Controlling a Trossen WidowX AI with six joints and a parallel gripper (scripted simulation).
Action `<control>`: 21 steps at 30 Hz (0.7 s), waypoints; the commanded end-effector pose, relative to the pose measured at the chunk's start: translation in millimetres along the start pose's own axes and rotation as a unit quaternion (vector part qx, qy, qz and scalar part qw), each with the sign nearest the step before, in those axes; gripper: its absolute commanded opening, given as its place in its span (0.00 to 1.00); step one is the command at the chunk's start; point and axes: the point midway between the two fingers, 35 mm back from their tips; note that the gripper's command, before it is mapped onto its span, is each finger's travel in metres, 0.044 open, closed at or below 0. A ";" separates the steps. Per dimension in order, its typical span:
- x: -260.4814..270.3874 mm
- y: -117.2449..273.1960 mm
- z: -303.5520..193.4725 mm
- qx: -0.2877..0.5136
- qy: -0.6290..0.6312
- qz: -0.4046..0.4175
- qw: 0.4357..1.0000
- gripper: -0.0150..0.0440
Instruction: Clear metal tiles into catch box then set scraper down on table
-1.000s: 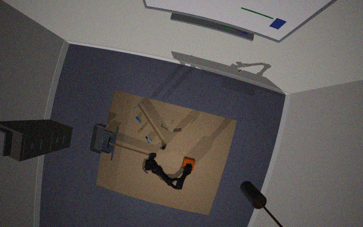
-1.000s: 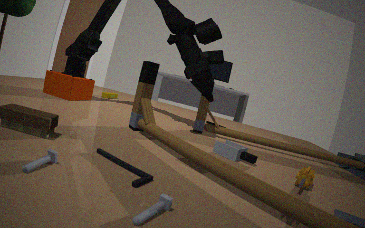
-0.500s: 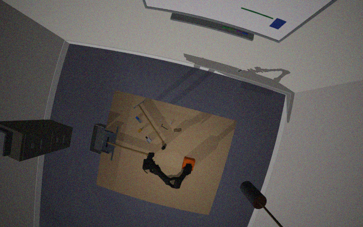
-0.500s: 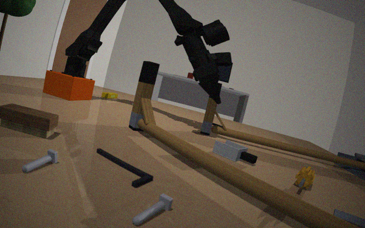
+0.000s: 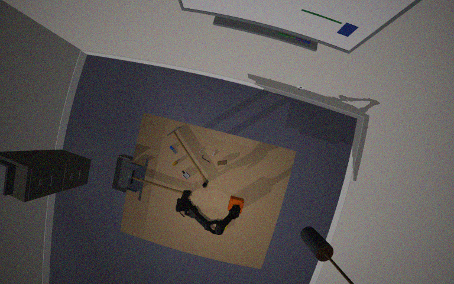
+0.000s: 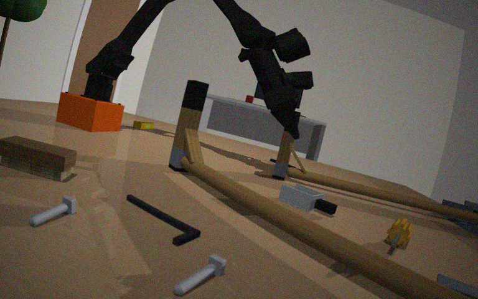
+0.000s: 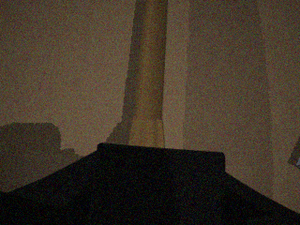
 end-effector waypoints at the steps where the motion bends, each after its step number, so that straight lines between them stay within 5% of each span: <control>1: -2.4 -1.2 11.8 -0.009 -0.001 -0.002 1.000 0.25; 21: -6.1 -18.8 33.1 -0.010 -0.001 -0.002 1.000 0.25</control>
Point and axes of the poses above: the point midway between the two fingers, 35 mm back from their tips, its own y axis back along the fingers, its own x axis across the jaws, z = x × y, and after that the axes turned 12 degrees about y, right-handed
